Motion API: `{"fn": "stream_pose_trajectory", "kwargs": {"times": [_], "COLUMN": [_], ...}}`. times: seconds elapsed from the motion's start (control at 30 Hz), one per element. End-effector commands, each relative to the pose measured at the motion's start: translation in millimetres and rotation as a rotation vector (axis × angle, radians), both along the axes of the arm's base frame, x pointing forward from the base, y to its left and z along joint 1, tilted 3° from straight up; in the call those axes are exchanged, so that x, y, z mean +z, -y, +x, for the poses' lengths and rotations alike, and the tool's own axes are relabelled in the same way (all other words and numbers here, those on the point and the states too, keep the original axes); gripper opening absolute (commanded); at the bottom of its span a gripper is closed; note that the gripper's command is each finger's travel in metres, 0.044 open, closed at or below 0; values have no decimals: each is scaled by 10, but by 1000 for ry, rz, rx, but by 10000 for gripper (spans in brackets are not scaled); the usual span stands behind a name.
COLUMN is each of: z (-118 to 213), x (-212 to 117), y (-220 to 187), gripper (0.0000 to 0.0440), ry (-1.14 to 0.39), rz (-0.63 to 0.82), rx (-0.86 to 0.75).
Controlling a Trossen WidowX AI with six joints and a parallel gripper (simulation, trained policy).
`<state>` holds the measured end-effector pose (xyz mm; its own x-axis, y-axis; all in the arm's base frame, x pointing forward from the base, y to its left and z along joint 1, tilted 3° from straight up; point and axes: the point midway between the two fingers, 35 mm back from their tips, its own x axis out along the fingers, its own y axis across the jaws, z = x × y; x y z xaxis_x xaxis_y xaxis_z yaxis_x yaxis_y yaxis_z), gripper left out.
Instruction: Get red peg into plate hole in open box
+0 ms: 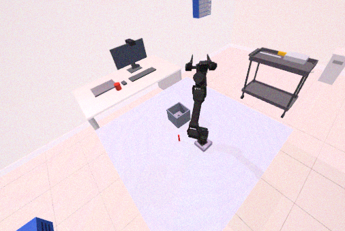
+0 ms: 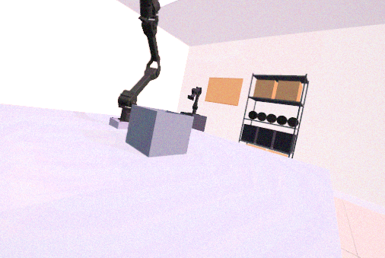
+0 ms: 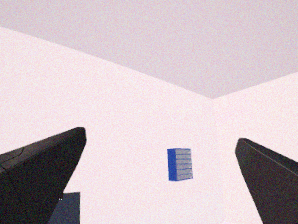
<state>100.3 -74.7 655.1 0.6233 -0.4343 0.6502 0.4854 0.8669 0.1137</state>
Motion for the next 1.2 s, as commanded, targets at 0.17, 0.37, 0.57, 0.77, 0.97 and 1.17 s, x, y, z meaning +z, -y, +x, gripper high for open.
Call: {"fn": "stream_pose_trajectory", "kwargs": {"times": [0.17, 0.37, 0.57, 0.77, 0.97, 1.17], "z": [368, 610, 842, 1061, 1261, 1433], "x": [-362, -621, -892, -1174, -1464, -1761], "y": [269, 344, 352, 297, 184, 18], "gripper": [440, 440, 440, 440, 440, 440], "ry": [-65, -106, -151, -201, -260, -330], "rz": [239, 405, 574, 745, 918, 1093], "rx": [164, 282, 395, 501, 597, 680]}}
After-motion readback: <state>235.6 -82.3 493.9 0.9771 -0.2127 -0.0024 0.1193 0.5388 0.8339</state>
